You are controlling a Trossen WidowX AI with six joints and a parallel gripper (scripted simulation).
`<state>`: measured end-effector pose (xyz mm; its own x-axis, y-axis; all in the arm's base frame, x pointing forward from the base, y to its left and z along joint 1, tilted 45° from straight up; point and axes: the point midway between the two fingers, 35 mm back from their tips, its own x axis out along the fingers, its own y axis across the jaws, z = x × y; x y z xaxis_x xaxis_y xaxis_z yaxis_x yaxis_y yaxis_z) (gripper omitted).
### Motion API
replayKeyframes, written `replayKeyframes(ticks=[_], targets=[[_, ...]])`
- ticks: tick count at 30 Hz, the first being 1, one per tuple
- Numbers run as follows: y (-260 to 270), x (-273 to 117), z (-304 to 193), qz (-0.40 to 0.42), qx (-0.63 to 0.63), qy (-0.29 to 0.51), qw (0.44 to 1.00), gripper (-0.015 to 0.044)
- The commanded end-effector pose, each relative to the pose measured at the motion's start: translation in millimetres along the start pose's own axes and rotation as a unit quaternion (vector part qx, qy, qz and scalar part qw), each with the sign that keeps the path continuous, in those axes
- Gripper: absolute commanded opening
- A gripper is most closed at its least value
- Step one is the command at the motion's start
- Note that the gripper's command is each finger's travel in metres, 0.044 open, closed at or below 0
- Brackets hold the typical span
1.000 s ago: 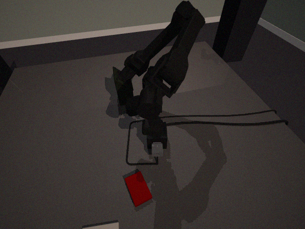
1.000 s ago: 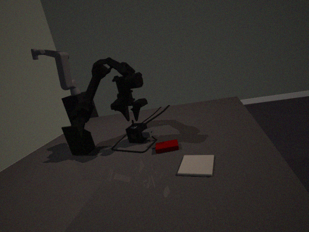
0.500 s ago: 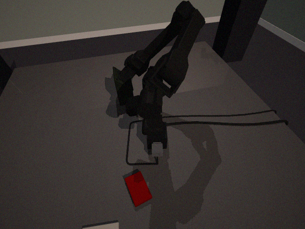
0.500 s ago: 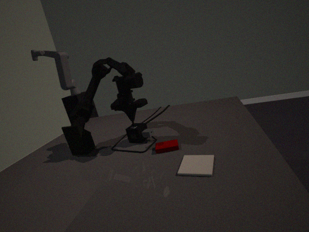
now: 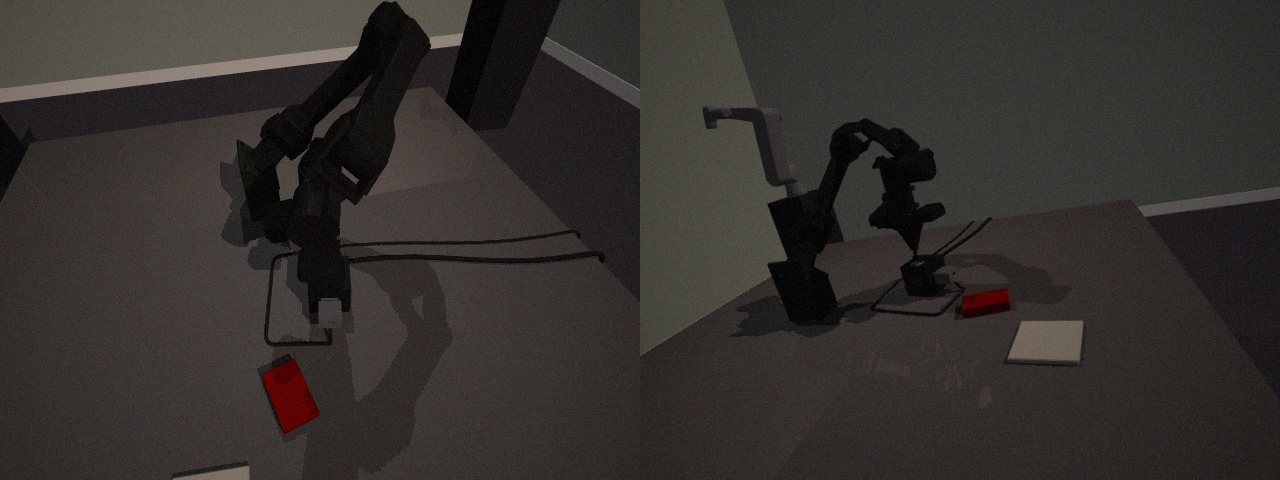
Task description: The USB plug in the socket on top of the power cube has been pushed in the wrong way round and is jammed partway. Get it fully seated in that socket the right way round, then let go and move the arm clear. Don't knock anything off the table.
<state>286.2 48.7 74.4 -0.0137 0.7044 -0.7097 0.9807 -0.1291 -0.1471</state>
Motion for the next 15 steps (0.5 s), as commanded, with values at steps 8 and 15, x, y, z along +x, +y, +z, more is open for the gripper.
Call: replayKeyframes(ticks=[8,15], targets=[[0.1,-7.4,-0.1,0.000,-0.002,-0.001,1.000,0.0000],[0.1,-12.1,0.0,0.000,-0.002,-0.001,1.000,0.0000]])
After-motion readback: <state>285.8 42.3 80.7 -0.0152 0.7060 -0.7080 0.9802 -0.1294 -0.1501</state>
